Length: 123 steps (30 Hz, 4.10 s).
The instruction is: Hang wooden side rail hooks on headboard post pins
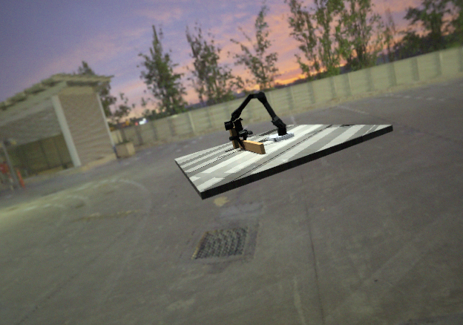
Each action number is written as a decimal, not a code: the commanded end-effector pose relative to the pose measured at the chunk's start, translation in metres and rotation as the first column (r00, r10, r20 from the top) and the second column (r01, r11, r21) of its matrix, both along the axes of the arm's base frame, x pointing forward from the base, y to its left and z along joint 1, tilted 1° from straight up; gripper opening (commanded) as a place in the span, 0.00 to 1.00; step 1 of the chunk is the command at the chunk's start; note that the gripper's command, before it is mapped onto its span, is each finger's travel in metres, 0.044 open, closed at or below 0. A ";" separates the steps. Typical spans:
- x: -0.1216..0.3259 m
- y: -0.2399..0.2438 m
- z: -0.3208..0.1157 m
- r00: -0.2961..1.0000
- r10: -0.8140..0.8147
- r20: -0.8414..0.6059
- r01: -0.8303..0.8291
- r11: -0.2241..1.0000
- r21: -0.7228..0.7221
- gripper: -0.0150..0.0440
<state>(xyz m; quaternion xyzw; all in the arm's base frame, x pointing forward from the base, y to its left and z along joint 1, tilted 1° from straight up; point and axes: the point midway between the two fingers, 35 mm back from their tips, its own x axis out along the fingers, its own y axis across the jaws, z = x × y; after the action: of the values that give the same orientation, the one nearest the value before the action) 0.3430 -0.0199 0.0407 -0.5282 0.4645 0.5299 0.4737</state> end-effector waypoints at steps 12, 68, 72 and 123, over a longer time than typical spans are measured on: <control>0.004 0.000 0.009 1.000 -0.003 0.021 0.003 1.000 0.002 0.25; 0.003 0.000 0.019 1.000 -0.003 0.021 0.003 1.000 0.002 0.25; 0.003 0.000 0.019 1.000 -0.003 0.021 0.003 1.000 0.002 0.25; 0.003 0.000 0.028 1.000 -0.003 0.021 0.003 1.000 0.002 0.25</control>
<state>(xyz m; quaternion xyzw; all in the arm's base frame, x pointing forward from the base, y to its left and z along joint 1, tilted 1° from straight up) 0.3428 -0.0201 0.0609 -0.5279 0.4649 0.5299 0.4738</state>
